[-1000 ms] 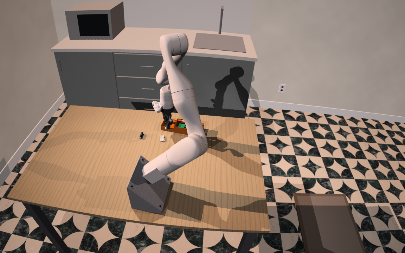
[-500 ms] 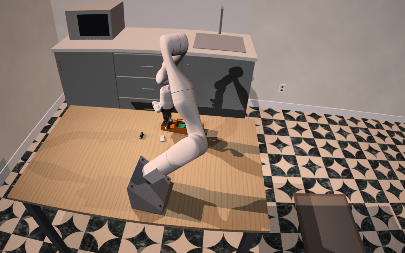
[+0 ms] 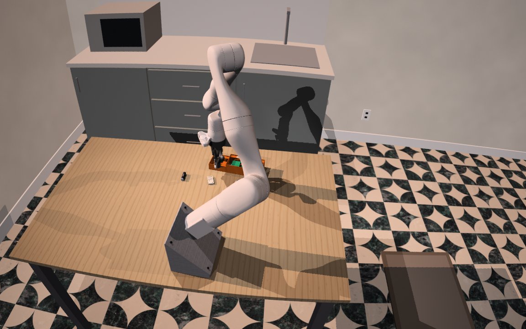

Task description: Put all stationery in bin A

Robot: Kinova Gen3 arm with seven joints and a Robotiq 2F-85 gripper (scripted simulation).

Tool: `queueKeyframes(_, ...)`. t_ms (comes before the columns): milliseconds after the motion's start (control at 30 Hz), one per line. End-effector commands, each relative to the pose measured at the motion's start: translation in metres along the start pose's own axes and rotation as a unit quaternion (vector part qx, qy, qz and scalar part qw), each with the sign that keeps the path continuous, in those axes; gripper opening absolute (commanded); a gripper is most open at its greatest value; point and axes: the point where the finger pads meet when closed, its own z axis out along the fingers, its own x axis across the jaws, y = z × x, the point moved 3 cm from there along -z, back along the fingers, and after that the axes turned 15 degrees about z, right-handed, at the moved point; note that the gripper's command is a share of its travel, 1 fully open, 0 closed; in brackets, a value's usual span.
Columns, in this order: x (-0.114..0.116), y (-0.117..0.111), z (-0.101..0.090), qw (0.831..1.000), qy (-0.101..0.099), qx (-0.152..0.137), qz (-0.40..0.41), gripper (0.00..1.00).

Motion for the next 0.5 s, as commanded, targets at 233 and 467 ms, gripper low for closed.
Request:
queueKeyframes(233,0.001,0.001,-0.012,1.0,0.002,0.0,0.003,0.1)
queueKeyframes(467,0.006,0.014,-0.011,1.0,0.001,-0.001,-0.003,0.1)
